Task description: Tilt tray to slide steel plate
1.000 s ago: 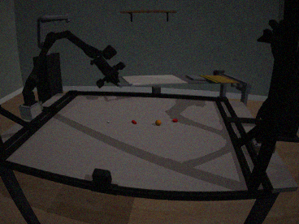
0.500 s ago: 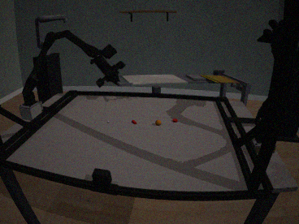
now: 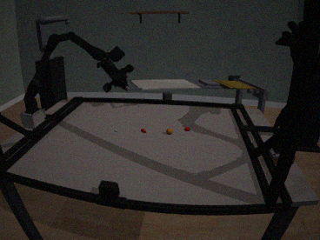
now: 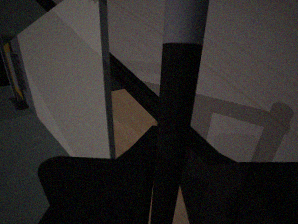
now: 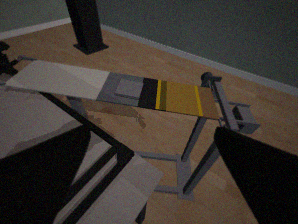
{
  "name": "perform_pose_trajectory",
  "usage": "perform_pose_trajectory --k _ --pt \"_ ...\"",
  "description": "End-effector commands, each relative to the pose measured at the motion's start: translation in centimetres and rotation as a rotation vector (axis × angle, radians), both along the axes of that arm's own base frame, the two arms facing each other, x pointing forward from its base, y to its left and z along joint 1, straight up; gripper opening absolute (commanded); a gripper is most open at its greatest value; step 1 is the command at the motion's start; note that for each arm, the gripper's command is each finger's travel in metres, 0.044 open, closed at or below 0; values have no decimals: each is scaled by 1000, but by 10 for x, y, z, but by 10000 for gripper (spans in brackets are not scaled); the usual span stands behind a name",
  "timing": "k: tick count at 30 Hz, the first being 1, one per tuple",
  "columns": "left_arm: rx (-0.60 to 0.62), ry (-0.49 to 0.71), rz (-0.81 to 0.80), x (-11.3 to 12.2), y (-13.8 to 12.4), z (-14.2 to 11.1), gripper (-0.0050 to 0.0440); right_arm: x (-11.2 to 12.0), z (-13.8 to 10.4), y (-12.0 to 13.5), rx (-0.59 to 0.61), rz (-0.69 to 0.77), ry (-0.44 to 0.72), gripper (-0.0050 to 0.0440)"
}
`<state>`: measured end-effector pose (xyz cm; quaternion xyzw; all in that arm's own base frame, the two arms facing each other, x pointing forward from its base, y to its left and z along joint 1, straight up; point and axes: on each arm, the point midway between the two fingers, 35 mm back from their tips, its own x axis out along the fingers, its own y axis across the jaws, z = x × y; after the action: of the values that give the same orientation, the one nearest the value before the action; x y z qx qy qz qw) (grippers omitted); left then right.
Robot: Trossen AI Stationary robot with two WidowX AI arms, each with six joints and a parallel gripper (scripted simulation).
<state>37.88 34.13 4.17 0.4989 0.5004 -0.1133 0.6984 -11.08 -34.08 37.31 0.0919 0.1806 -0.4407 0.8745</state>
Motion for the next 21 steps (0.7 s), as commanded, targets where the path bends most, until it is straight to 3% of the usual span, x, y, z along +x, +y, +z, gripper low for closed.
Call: perform_pose_trajectory --k 1,9,13,14,21 --pt "19 -24 2 1 2 21 0 0 0 0 -3 3 0 440" --pt "14 -17 2 0 1 4 0 0 0 0 -3 3 0 440" --pt "6 -6 2 -3 -1 -63 0 0 0 0 -3 3 0 440" --pt "2 0 2 -3 -1 -69 0 0 0 0 -3 3 0 440" --pt "-6 10 2 -3 -1 -59 0 0 0 0 -3 3 0 440"
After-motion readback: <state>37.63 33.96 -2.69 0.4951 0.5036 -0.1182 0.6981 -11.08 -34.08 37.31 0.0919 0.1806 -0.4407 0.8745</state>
